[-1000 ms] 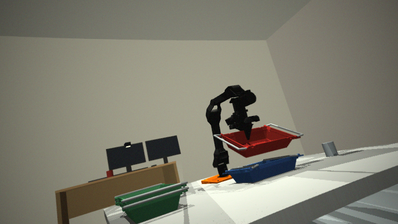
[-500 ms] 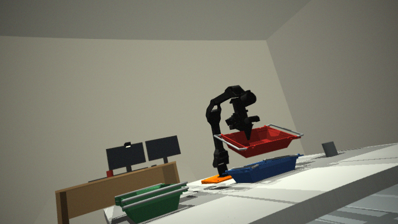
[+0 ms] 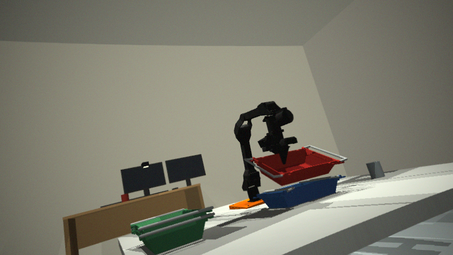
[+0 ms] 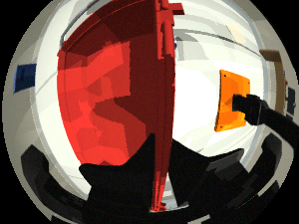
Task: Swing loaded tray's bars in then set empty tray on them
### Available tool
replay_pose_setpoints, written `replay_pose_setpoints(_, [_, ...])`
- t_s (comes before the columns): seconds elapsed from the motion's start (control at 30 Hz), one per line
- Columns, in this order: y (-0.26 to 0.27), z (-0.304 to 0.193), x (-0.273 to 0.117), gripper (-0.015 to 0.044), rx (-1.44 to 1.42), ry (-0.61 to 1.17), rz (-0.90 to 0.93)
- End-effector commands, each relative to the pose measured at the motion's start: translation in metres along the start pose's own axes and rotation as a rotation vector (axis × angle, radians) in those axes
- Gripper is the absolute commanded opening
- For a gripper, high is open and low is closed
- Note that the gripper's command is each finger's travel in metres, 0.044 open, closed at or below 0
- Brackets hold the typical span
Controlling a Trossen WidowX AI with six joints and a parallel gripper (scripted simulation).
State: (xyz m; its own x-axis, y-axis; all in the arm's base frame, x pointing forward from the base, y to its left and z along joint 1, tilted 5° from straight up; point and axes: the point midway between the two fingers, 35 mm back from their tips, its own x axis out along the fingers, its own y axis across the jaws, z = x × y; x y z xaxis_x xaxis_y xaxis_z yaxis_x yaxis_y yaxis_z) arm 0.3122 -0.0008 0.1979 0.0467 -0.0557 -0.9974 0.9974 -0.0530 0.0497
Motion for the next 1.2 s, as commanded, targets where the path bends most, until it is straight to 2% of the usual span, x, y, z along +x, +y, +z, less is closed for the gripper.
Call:
replay_pose_setpoints(0.0, [0.001,0.000,-0.005,0.0000,-0.001,0.006,0.041])
replay_pose_setpoints(1.17, [-0.012,0.000,0.026,0.0000,-0.001,0.006,0.038])
